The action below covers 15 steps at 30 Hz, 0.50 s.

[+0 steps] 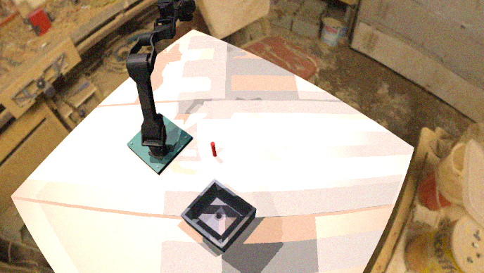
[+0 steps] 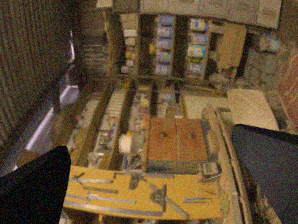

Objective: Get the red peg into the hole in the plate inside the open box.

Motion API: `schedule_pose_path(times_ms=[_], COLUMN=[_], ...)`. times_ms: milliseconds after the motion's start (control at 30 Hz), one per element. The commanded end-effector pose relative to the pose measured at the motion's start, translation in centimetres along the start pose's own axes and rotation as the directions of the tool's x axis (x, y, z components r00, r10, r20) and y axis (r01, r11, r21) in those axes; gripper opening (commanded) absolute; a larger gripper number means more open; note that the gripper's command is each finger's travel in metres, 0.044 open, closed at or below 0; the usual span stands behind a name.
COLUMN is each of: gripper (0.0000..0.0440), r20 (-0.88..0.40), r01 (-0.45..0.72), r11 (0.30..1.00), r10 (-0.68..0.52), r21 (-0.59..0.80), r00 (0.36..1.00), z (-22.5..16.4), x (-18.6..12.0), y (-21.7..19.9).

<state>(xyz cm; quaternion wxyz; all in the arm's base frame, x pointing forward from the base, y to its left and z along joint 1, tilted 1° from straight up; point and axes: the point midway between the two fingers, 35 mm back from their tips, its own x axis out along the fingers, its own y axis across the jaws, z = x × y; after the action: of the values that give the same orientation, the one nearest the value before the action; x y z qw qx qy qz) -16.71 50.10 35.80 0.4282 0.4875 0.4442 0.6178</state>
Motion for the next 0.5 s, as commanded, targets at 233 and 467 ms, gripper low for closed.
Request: schedule_pose_path(times_ms=[233,467], gripper=[0.0440,0.0440], r20=[0.126,0.235], r01=[0.289,0.486], r11=[0.939,0.841], r10=[-0.269,-0.435], r21=[-0.186,-0.238], r00=[0.955,0.869], z=[10.7,18.7], x=[-2.4,-6.6], y=[-5.6,-8.1])
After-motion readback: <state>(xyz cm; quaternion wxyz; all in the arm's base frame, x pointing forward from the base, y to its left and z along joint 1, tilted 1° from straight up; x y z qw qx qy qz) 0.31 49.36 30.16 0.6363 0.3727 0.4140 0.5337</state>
